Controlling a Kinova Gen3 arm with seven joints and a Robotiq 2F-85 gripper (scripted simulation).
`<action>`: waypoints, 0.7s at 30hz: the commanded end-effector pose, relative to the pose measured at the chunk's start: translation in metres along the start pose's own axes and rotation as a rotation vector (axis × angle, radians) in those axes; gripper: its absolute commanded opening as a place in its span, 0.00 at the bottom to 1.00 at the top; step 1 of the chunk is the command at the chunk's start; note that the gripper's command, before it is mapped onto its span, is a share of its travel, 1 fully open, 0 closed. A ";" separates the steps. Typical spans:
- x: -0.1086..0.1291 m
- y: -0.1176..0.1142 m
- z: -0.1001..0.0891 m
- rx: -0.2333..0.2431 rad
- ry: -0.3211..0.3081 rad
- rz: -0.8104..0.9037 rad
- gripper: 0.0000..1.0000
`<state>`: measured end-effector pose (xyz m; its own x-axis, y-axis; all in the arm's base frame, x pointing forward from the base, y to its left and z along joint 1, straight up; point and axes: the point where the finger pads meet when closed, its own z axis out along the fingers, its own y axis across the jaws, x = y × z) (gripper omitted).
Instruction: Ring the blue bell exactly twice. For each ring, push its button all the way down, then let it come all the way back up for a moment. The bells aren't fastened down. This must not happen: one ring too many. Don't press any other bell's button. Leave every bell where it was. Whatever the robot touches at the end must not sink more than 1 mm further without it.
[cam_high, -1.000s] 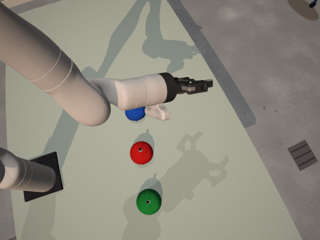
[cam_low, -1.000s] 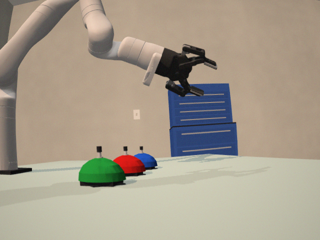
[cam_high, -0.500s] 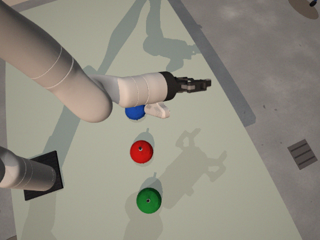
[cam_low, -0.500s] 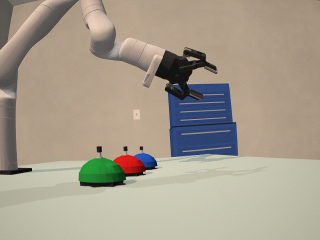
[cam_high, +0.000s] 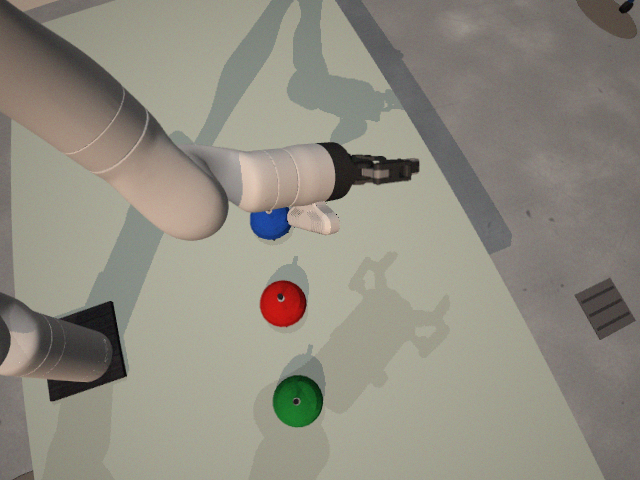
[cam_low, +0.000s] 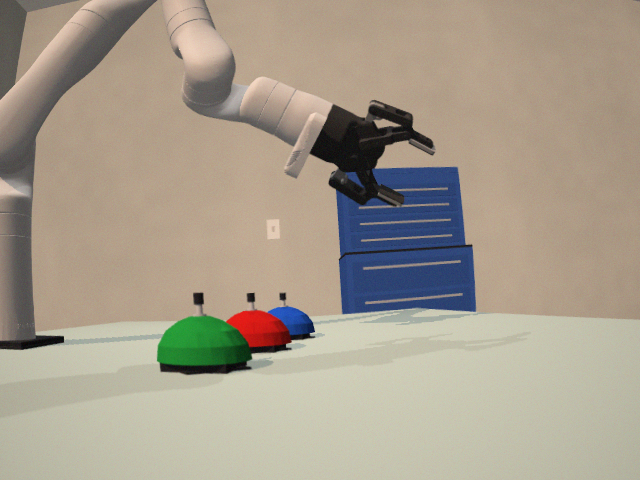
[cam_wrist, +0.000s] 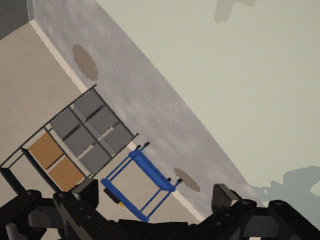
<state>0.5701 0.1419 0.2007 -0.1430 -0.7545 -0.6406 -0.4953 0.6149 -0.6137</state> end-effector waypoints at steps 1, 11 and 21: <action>-0.002 0.005 0.001 -0.019 0.003 0.000 1.00; -0.001 0.011 0.003 -0.038 0.017 -0.005 1.00; 0.001 0.016 0.004 -0.057 0.030 -0.010 1.00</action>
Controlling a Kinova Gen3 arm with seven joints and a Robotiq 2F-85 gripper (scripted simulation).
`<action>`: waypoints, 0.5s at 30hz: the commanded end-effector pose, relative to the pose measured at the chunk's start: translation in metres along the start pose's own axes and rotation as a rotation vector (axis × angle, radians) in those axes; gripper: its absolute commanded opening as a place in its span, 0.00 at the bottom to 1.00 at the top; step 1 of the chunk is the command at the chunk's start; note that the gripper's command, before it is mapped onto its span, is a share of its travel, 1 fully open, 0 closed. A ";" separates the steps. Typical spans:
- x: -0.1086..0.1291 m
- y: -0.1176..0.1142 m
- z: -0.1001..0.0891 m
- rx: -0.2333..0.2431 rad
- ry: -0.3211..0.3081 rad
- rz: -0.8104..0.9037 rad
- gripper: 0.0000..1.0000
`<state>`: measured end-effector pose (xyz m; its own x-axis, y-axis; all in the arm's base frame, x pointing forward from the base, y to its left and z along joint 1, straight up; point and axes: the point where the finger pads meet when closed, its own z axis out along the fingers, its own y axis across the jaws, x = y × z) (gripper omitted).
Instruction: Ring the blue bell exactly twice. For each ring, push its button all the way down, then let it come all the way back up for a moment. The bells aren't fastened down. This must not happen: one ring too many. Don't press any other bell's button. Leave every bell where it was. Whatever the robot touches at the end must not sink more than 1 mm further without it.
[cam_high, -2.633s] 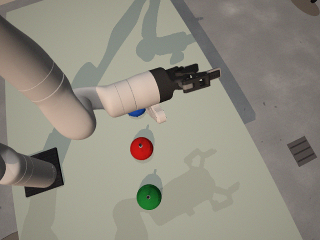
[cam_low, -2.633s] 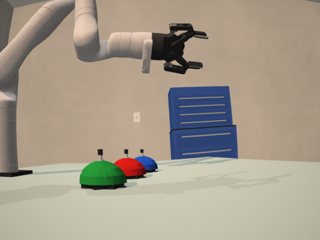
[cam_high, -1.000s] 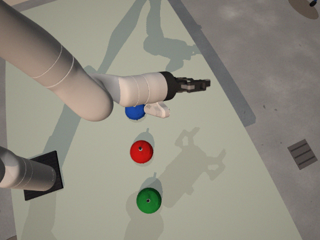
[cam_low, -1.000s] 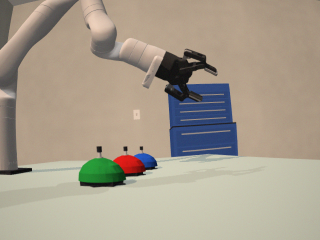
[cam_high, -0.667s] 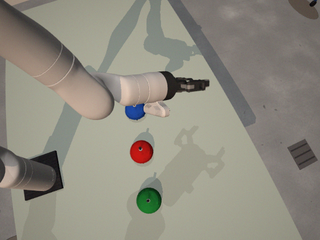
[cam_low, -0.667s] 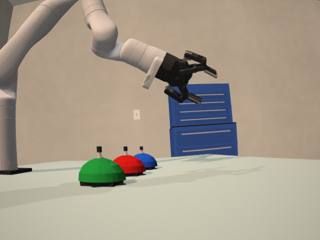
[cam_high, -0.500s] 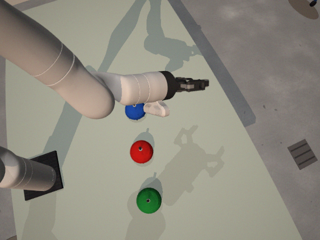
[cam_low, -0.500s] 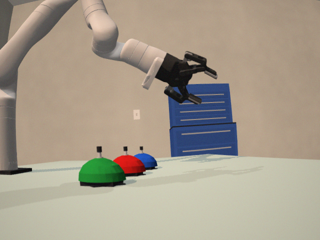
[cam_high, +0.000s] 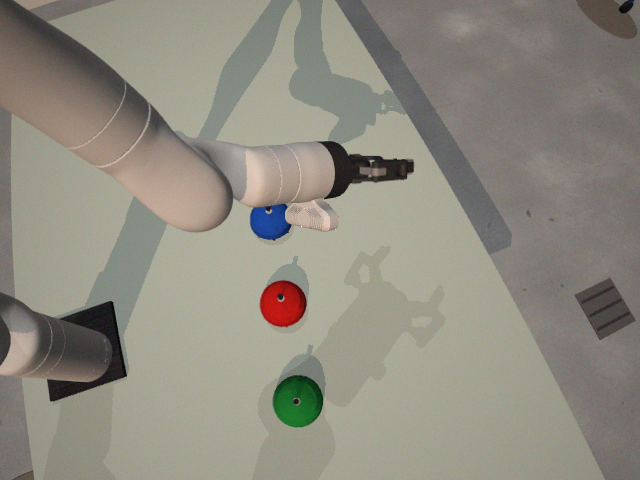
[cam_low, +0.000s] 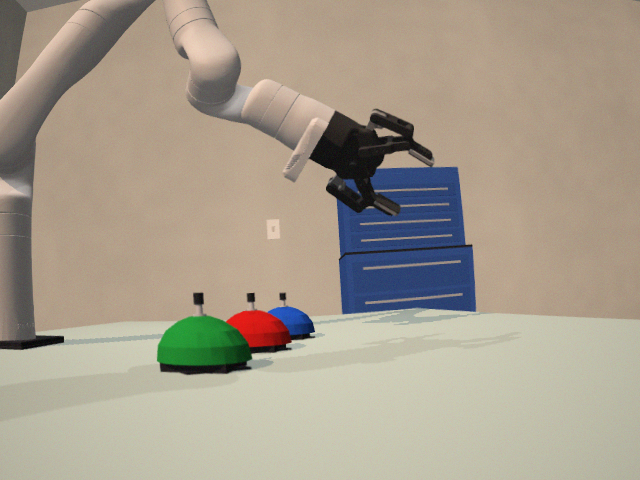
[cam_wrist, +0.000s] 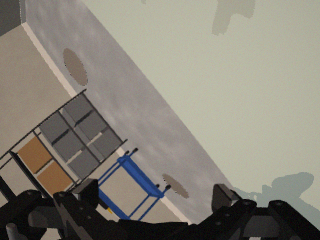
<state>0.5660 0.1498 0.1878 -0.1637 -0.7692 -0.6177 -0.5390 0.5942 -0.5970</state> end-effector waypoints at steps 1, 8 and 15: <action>-0.002 0.001 0.000 -0.008 -0.002 0.002 1.00; -0.001 0.007 0.002 -0.027 0.012 -0.003 1.00; 0.001 0.013 0.003 -0.047 0.025 -0.008 1.00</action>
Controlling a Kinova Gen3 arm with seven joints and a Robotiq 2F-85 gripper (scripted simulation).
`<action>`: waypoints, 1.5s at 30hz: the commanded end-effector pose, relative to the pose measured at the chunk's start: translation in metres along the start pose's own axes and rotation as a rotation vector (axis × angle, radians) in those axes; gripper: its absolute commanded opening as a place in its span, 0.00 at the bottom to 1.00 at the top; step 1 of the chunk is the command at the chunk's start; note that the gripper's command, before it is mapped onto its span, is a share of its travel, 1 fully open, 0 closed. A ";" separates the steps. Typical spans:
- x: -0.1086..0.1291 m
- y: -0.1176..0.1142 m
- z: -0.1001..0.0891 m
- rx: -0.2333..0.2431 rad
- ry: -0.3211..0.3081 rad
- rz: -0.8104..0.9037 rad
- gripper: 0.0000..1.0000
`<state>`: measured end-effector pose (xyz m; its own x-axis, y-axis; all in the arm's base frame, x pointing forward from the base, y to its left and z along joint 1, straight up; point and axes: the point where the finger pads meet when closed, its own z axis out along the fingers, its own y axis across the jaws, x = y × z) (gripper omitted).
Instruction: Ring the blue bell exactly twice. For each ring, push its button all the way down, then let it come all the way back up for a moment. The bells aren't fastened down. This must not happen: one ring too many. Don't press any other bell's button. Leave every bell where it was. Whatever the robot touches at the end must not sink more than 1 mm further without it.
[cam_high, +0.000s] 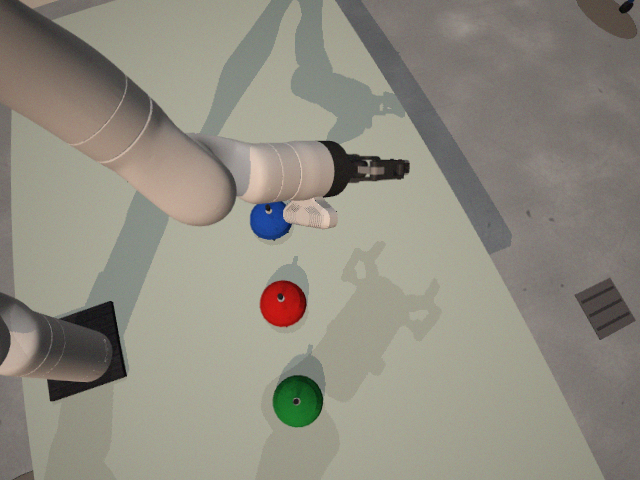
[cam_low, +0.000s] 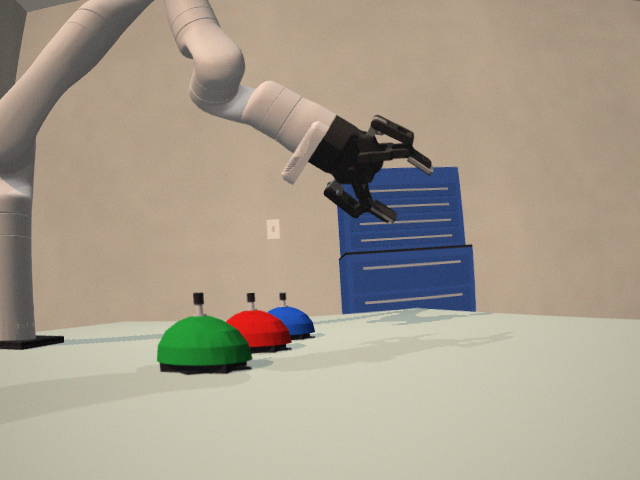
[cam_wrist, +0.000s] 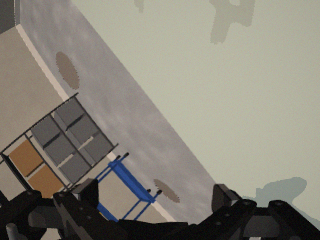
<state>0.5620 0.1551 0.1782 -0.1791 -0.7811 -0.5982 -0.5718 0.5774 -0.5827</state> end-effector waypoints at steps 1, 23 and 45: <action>-0.002 0.002 0.000 -0.009 0.000 0.001 1.00; 0.001 0.018 0.004 -0.070 0.041 -0.017 1.00; 0.004 0.030 0.005 -0.112 0.068 -0.030 1.00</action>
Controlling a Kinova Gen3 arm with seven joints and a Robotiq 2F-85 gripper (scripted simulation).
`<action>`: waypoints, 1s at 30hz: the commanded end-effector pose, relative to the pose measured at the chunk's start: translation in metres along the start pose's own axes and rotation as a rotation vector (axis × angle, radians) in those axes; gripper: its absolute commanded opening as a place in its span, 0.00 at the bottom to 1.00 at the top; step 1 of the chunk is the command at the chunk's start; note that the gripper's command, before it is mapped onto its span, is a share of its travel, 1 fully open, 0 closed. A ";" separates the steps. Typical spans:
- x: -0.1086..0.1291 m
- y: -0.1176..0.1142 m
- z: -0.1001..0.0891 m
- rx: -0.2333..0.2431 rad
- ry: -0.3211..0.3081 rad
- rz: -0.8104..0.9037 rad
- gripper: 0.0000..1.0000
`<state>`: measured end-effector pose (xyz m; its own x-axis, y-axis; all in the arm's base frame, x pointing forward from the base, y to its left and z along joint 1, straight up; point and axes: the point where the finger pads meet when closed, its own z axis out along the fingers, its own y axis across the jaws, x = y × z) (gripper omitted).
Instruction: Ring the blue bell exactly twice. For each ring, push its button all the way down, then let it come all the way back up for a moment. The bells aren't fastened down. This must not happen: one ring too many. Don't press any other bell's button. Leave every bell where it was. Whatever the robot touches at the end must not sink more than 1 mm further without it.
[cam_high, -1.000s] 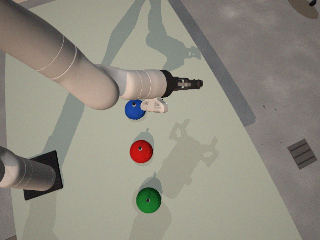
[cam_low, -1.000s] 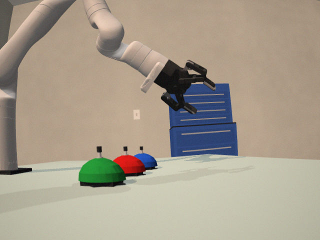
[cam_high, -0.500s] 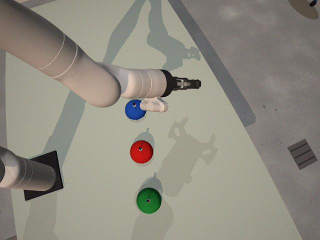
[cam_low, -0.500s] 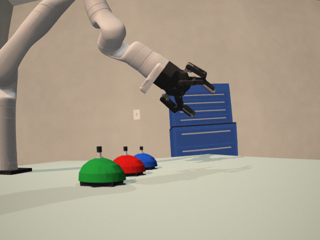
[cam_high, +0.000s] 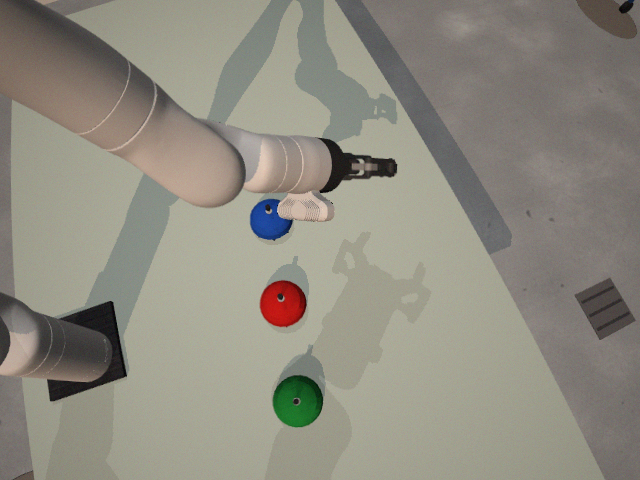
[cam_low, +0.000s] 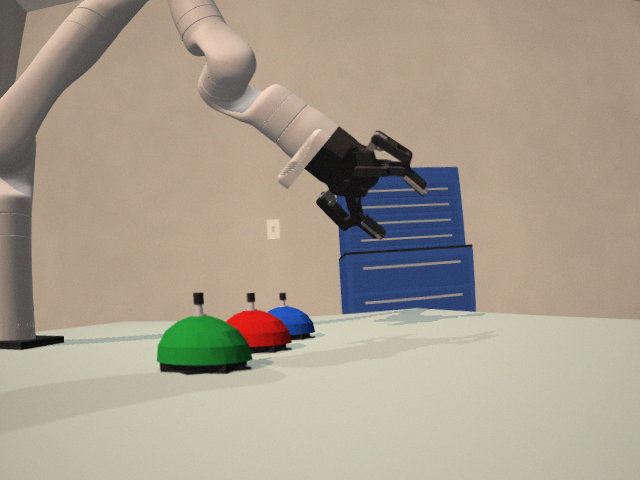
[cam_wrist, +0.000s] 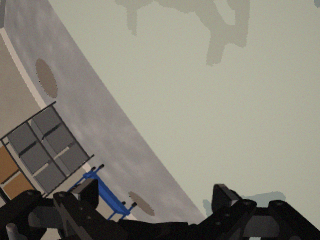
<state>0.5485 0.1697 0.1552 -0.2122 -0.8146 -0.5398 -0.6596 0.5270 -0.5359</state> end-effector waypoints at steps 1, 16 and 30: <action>-0.001 0.000 0.000 -0.005 -0.001 0.001 1.00; 0.000 0.011 0.001 -0.046 0.027 -0.014 1.00; 0.002 0.022 0.002 -0.088 0.054 -0.030 1.00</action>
<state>0.5353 0.1790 0.1406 -0.2273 -0.8414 -0.4902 -0.7206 0.4839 -0.4966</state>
